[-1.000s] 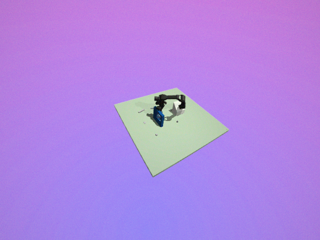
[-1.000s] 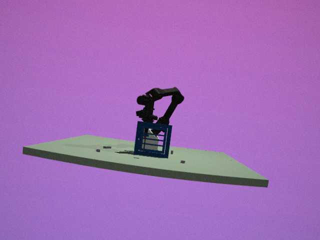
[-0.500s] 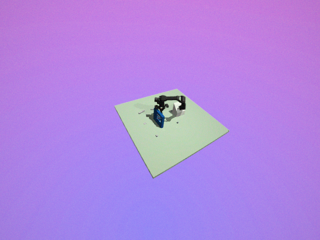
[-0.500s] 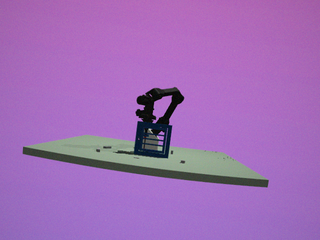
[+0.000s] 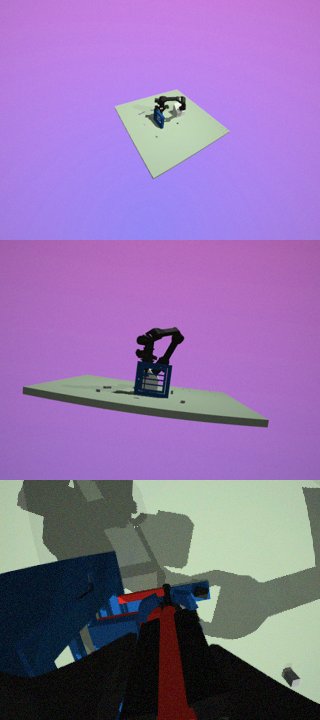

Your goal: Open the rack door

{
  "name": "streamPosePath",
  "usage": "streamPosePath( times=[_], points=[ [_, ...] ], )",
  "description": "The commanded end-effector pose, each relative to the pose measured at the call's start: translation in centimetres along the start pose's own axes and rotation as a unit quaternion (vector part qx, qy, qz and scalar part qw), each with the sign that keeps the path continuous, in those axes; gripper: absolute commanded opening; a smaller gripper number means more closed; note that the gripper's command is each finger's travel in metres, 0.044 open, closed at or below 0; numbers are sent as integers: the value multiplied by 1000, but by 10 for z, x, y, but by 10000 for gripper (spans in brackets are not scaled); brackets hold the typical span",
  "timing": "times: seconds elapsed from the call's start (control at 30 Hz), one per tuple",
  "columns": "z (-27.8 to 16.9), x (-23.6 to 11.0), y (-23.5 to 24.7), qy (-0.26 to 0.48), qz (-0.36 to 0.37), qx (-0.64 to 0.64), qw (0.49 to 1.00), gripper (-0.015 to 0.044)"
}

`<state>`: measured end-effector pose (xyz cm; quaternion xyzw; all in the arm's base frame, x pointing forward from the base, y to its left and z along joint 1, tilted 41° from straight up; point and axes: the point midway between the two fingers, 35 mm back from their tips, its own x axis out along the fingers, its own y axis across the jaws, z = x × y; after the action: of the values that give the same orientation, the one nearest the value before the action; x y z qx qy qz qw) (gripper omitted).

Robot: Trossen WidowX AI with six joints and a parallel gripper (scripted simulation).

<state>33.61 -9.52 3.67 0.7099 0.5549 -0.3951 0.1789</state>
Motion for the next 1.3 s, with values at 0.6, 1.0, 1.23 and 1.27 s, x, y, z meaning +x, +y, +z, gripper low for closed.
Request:
streamPosePath(
  times=[0.6, 1.0, 1.23, 1.27],
  points=[
    [-1, 1, 0, 2, 0, -372, 928, 285],
    [-1, 1, 0, 2, 1, -628, 778, 285],
    [-1, 1, 0, 2, 1, -753, 658, 285],
    [-1, 1, 0, 2, 1, -769, 640, 285]
  ],
)
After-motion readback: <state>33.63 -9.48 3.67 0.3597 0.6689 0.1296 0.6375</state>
